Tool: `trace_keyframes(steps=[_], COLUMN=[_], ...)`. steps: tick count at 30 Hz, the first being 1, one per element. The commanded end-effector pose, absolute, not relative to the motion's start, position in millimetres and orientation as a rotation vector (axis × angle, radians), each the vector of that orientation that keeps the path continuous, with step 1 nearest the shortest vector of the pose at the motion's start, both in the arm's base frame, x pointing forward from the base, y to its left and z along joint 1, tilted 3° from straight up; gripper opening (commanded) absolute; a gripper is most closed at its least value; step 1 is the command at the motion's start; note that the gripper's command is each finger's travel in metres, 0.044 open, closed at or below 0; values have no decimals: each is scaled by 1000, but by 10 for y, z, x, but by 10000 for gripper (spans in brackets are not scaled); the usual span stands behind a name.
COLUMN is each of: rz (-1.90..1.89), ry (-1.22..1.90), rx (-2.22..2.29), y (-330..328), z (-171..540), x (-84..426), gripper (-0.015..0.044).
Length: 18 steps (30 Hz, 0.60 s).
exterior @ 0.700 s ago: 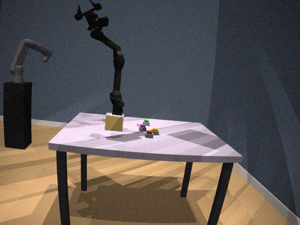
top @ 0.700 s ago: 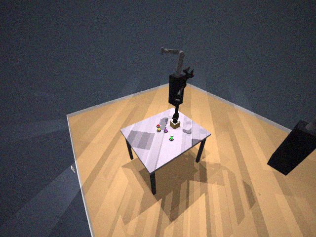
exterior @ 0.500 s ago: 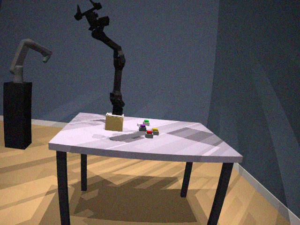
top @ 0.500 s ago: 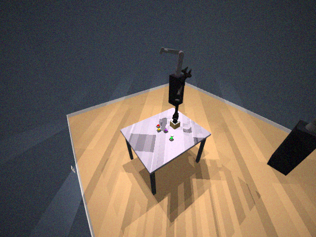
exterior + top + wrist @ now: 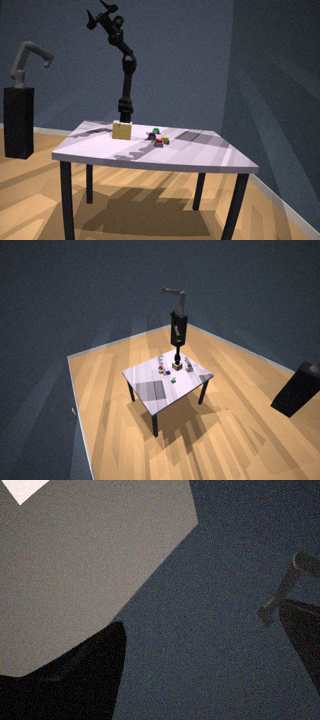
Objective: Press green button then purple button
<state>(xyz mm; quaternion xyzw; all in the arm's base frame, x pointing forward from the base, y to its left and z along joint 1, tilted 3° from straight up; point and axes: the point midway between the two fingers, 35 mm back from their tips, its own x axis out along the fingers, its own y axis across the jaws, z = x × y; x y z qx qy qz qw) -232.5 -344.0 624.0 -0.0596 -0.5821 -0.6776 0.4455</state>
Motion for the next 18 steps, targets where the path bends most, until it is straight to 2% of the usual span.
trace_keyframes(steps=[1,9,18], rz=[-1636,-1530,-1388], ry=[-1333,-1108,-802], rx=[53,354,609], y=[-3922,-4506,-4718], z=[5953,5423,4772], x=[-1805,-701,657], gripper=[400,400,400])
